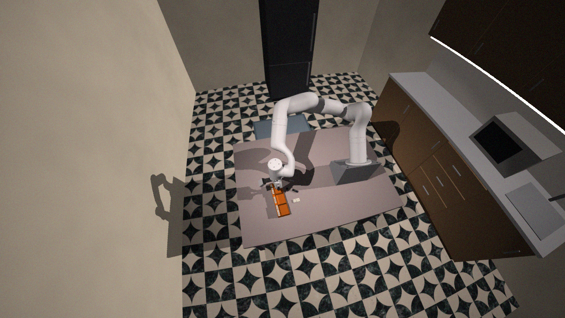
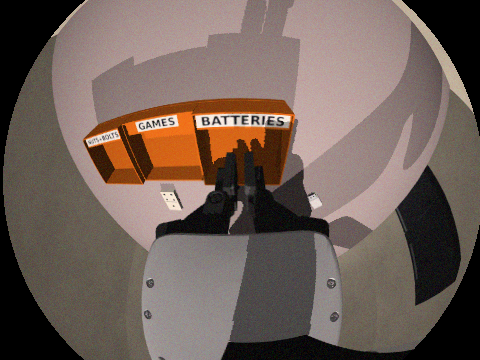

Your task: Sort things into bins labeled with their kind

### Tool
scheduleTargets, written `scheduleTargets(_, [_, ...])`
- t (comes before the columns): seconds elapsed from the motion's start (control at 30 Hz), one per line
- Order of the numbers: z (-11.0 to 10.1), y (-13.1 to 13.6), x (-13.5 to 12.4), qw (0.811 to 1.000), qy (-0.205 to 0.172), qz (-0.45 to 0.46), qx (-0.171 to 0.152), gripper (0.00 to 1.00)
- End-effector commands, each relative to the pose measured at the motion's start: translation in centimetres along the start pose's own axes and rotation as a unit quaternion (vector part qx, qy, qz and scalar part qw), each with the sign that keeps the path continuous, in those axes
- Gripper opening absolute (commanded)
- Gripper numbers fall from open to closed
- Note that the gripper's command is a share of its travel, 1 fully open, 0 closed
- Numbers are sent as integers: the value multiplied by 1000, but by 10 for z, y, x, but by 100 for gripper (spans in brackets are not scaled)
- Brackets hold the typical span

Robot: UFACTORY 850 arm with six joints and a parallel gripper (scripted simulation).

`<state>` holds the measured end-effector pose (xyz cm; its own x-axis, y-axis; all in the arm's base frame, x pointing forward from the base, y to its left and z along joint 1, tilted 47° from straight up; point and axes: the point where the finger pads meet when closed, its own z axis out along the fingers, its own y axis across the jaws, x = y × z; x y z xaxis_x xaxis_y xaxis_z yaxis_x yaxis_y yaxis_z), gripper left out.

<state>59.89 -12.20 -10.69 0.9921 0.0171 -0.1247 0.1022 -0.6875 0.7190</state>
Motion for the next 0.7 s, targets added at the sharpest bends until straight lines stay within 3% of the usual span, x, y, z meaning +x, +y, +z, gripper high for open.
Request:
scheduleTargets(0.0, [12,0,1,1000,1,0,0,7])
scheduleTargets(0.37, [35,0,1,1000,1,0,0,7])
scheduleTargets(0.67, [35,0,1,1000,1,0,0,7])
